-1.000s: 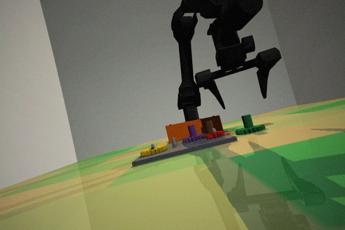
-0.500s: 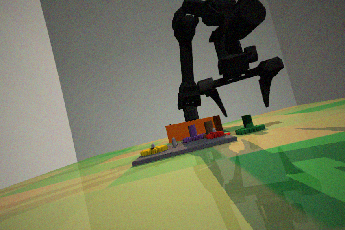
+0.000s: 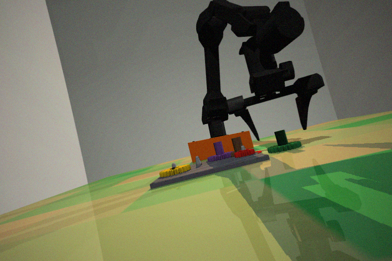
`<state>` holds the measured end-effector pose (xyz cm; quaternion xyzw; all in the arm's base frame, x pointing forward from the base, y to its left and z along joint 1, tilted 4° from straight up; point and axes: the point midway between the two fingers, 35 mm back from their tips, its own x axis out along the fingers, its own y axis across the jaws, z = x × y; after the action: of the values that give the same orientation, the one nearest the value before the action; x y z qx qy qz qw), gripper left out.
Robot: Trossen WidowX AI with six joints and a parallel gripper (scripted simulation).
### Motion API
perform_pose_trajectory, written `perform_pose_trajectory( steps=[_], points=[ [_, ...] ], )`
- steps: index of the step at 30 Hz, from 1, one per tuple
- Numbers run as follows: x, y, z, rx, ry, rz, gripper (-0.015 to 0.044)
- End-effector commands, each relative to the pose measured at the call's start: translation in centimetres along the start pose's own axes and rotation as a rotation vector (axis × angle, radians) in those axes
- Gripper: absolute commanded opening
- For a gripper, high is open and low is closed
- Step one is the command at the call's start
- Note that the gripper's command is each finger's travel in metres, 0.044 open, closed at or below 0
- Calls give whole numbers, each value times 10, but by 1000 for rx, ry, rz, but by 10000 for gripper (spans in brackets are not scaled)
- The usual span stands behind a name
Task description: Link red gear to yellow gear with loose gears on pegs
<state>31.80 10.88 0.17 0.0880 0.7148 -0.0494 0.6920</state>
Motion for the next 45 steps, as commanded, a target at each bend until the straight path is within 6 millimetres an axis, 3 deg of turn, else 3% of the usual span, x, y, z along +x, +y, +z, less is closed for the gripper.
perform_pose_trajectory(
  steps=[1, 2, 16, 24, 45],
  points=[
    [2, -1, -2, 6, 8, -1, 440],
    [2, -1, -2, 6, 8, -1, 440],
    [2, -1, -2, 6, 8, -1, 72],
    [2, -1, -2, 6, 8, -1, 0],
    [-46, 4, 6, 6, 8, -1, 0]
  ],
)
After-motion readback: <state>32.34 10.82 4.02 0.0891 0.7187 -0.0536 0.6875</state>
